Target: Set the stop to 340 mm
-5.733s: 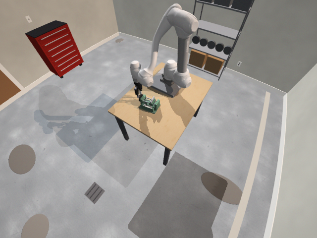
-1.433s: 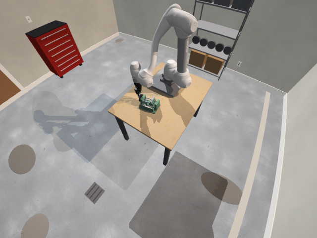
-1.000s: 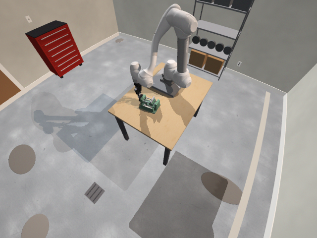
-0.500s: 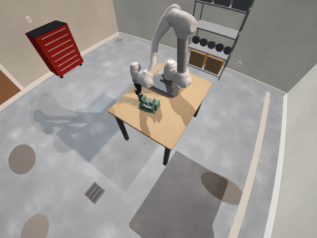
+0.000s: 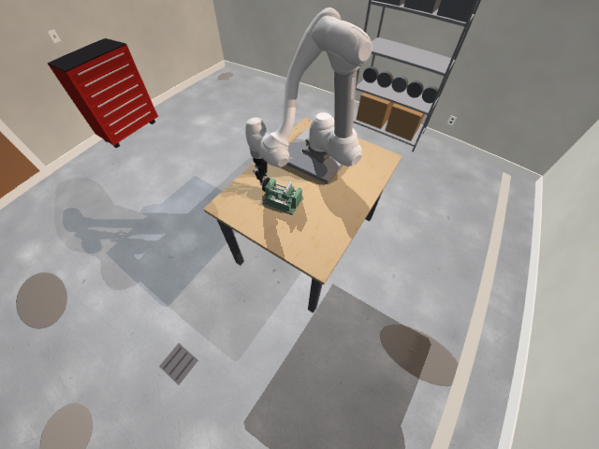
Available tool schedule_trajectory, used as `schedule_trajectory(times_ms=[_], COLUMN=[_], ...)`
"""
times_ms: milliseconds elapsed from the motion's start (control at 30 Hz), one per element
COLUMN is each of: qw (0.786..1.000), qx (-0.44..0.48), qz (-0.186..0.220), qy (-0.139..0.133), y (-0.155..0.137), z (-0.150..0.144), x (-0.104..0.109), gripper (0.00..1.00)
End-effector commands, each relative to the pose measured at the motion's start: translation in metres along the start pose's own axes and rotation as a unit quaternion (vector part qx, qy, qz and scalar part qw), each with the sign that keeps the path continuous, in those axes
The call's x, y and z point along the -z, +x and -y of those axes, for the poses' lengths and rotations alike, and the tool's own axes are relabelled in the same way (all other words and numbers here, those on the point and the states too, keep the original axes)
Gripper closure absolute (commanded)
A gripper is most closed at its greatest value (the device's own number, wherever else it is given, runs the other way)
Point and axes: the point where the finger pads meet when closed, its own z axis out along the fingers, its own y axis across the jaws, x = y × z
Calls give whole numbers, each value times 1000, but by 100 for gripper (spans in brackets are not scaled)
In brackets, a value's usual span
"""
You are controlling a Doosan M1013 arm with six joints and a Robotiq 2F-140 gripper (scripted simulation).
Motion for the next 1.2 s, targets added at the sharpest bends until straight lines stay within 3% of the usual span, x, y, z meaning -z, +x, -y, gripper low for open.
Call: schedule_trajectory(times_ms=[0,1167], qw=[1000,1000], qx=[-2,-2], qz=[1,1], qy=[-1,-1], y=[-1,-1], z=[1,18], x=[-3,-10], gripper=[96,96])
